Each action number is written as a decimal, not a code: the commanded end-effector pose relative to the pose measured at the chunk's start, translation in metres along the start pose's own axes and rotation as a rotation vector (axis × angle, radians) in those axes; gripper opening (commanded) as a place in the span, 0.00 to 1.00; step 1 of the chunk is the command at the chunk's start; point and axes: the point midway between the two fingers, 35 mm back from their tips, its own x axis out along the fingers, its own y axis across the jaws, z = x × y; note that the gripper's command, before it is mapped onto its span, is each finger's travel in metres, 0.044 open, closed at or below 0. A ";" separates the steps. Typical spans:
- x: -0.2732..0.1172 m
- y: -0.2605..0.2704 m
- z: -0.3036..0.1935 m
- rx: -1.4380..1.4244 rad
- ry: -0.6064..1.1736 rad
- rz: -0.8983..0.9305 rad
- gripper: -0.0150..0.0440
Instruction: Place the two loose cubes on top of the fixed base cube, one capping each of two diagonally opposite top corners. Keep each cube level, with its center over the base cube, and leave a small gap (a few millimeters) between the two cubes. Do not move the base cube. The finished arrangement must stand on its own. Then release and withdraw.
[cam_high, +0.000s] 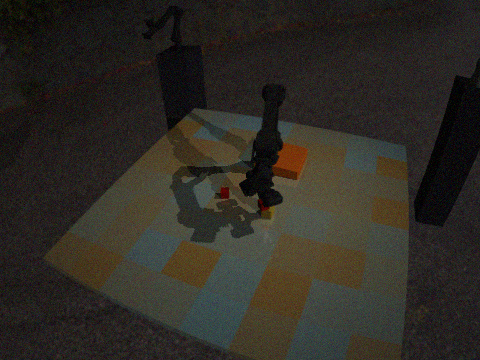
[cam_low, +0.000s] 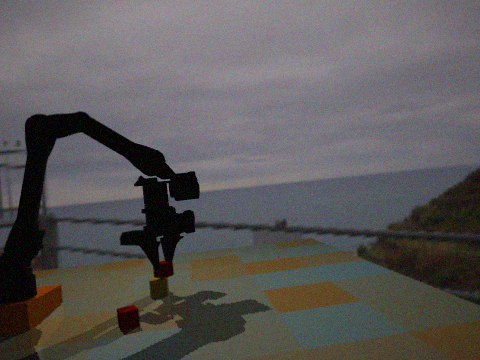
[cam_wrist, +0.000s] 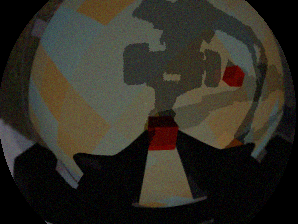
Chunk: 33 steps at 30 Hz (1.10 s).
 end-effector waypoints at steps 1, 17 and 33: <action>0.002 -0.001 -0.001 0.006 0.006 -0.003 0.43; 0.004 -0.001 -0.001 0.000 0.006 -0.003 0.43; 0.004 -0.001 -0.001 0.000 0.006 -0.003 0.60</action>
